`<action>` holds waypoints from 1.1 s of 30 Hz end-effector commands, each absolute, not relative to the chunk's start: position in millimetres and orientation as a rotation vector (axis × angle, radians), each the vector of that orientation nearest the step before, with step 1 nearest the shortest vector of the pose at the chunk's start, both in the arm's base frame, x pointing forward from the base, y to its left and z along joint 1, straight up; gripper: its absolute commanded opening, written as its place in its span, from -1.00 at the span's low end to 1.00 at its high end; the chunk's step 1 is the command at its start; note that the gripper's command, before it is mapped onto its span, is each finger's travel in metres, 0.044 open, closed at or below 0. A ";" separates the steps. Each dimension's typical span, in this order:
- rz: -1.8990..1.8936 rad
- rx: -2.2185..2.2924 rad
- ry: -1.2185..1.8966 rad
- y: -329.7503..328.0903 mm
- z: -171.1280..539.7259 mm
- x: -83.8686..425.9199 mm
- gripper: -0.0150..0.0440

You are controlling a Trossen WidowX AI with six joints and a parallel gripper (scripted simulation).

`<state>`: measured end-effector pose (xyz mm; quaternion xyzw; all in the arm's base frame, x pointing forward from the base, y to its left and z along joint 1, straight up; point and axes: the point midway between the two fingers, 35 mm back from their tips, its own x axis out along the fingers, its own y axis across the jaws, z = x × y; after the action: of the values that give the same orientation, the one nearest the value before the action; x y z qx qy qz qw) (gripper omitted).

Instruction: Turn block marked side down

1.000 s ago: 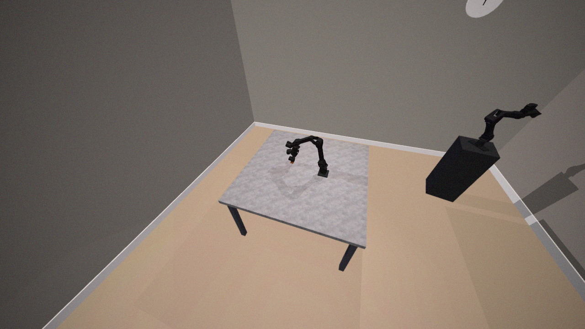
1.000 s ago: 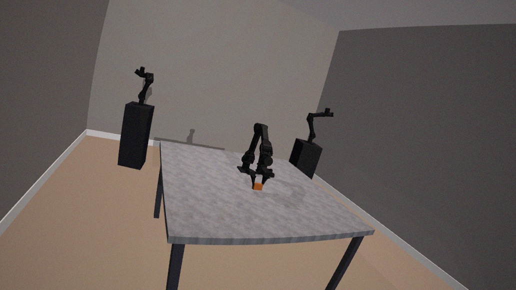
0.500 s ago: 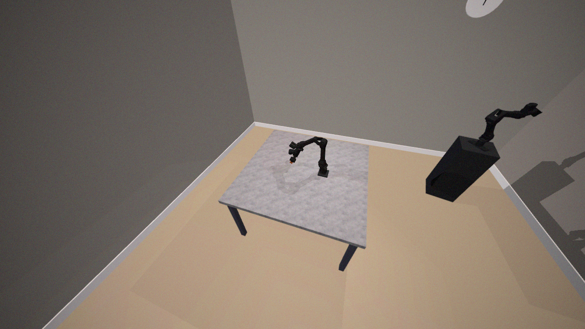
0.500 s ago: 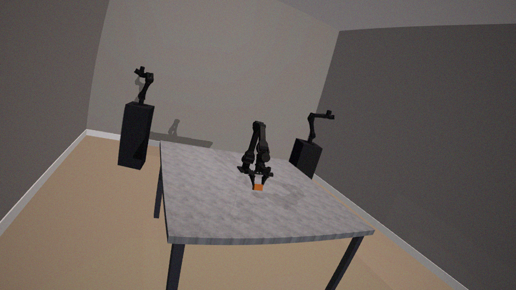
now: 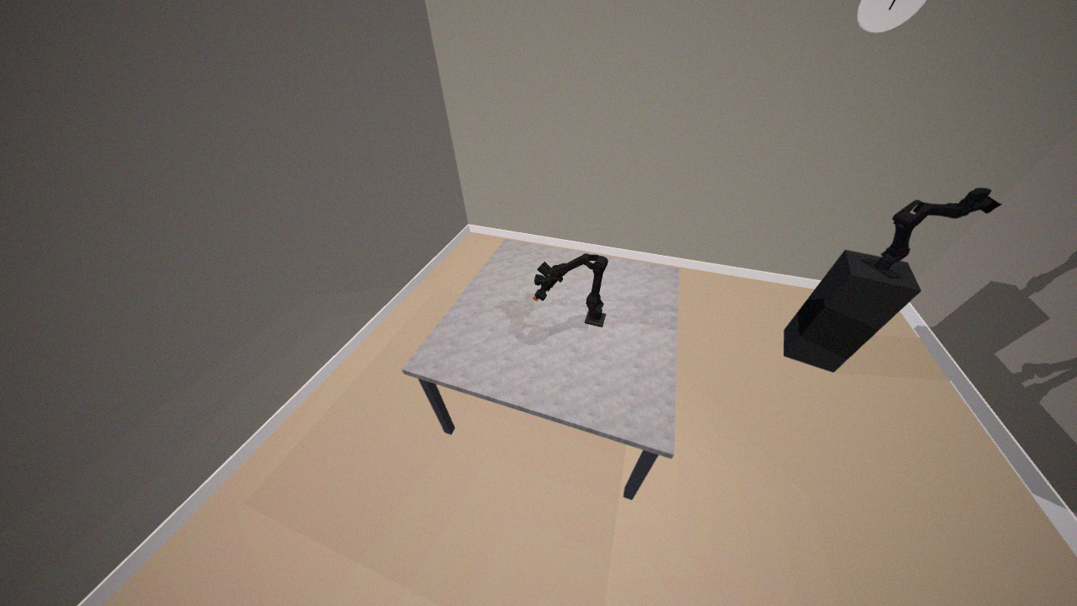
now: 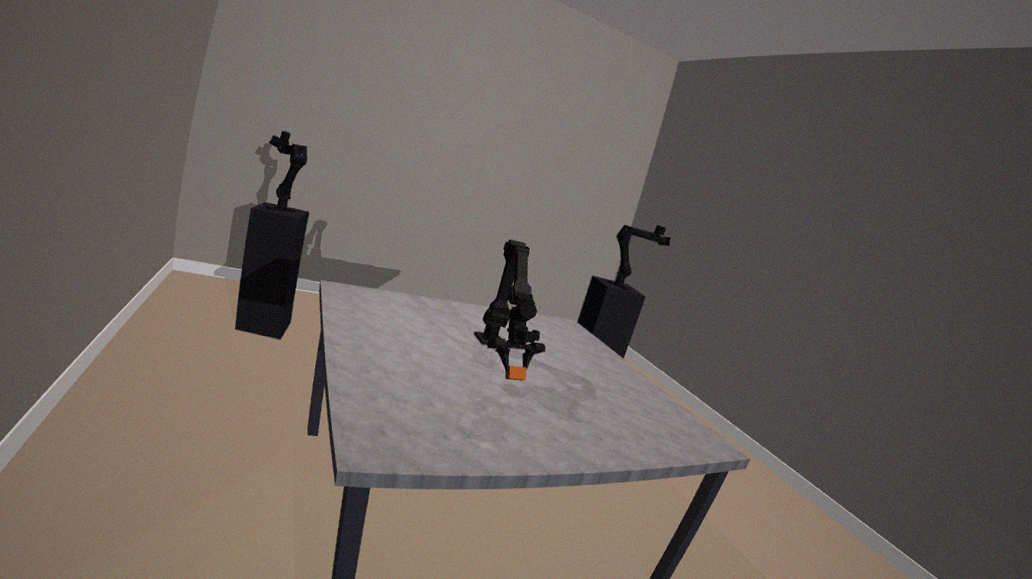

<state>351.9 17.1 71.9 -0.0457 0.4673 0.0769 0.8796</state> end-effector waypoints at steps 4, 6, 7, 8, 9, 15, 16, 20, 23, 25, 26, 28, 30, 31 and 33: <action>0.169 -0.089 0.883 17.7 59.1 360.3 -0.49; 0.170 -0.086 0.854 17.7 55.0 362.7 -0.49; 0.170 -0.084 0.839 17.7 53.0 363.7 -0.49; 0.170 -0.082 0.824 17.6 51.2 364.7 -0.49; 0.170 -0.080 0.810 17.6 49.5 365.5 -0.49; 0.171 -0.069 0.722 17.3 40.8 368.2 -0.49; 0.171 -0.068 0.707 17.3 39.6 368.3 -0.49; 0.173 -0.062 0.649 17.1 35.9 367.5 -0.49; 0.174 -0.058 0.605 17.0 34.2 365.8 -0.49; 0.175 -0.056 0.577 16.9 33.5 364.2 -0.49; 0.175 -0.055 0.562 16.9 33.3 363.2 -0.49; 0.176 -0.053 0.533 16.9 33.1 361.0 -0.49; 0.177 -0.051 0.504 16.9 33.4 358.5 -0.49; 0.178 -0.051 0.490 16.9 33.7 357.1 -0.49; 0.179 -0.049 0.461 16.9 34.6 354.0 -0.49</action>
<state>362.2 16.3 38.1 -0.0294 0.2430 0.0862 0.9657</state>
